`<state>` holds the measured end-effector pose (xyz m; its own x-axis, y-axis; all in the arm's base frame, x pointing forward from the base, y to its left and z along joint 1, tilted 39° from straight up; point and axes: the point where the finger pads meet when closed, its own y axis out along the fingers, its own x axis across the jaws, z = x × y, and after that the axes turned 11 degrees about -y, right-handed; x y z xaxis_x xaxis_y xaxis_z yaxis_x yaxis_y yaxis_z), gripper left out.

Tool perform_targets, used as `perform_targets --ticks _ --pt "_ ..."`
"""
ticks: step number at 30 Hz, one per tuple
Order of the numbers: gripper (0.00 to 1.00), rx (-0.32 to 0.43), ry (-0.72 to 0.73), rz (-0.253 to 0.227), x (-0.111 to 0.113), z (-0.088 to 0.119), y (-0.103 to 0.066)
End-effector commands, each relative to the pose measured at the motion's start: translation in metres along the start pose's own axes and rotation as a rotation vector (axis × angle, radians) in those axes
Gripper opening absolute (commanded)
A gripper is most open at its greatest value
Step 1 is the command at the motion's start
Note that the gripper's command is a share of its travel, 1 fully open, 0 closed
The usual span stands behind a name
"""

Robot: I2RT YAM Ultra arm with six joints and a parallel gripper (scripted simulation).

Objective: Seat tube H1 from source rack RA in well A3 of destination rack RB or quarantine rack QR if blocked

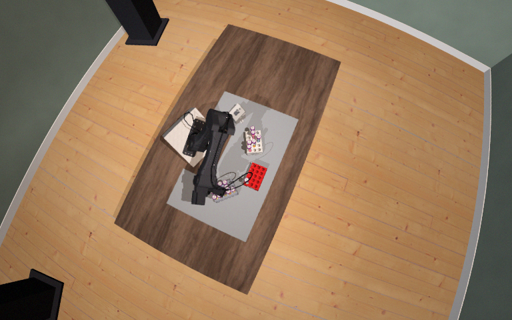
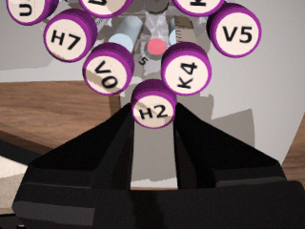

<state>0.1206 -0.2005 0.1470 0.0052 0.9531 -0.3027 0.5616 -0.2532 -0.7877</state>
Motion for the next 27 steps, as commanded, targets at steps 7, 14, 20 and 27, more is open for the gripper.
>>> perform_targets --ticks 7,14,20,27 --pt "0.00 0.008 0.001 0.023 -0.0079 0.0021 0.0032" --pt "0.00 0.008 0.002 0.023 -0.0091 0.0019 0.0041" --pt "0.00 0.000 -0.006 0.031 -0.0081 -0.0007 0.0001" --pt "0.24 0.000 -0.006 0.031 -0.0081 -0.0007 0.0001"
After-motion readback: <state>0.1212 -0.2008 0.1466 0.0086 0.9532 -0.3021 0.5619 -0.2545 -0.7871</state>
